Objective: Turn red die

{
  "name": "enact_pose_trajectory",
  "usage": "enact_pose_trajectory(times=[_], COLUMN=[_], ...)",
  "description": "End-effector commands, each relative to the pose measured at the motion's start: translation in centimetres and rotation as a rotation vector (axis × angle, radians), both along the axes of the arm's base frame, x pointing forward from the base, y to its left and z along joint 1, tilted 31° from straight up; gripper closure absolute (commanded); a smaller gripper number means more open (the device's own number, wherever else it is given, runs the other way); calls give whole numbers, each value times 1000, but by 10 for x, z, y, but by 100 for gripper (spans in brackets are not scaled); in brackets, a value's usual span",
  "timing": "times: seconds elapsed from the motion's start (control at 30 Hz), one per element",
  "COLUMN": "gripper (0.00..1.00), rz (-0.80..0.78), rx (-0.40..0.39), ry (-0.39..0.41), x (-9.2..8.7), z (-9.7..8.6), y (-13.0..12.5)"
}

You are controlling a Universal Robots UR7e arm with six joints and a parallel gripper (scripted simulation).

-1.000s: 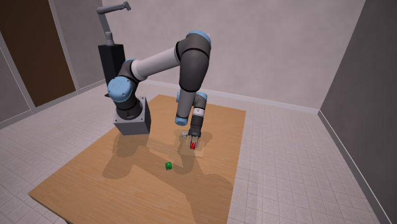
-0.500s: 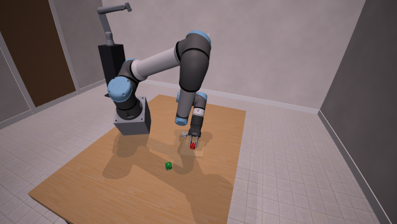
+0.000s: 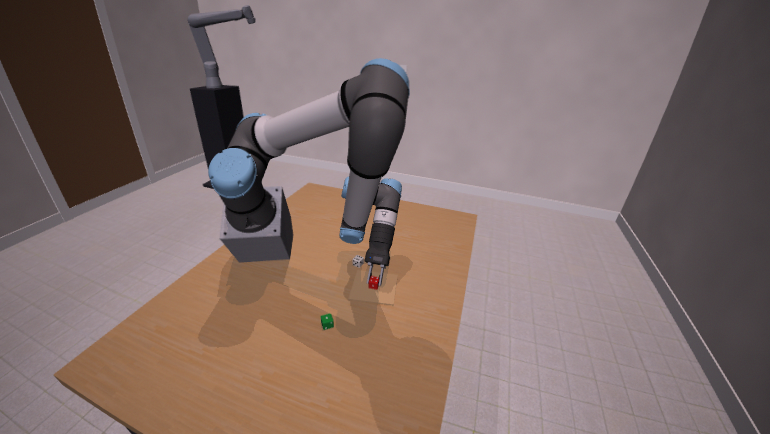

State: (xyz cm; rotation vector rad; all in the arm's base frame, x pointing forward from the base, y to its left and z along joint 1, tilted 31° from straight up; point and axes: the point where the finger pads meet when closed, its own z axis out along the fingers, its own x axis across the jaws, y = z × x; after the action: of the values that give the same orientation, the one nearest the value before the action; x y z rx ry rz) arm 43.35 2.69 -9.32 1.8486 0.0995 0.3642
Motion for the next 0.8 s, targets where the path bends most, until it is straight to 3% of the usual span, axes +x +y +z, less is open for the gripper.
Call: enact_pose_trajectory(times=[0.0, 0.23, 0.77], gripper=[43, 43, 43], rz=[1, 1, 1], rx=[0, 0, 0], ry=[-1, -1, -1], x=[0, -2, -13], z=[2, 7, 39], y=[1, 4, 20])
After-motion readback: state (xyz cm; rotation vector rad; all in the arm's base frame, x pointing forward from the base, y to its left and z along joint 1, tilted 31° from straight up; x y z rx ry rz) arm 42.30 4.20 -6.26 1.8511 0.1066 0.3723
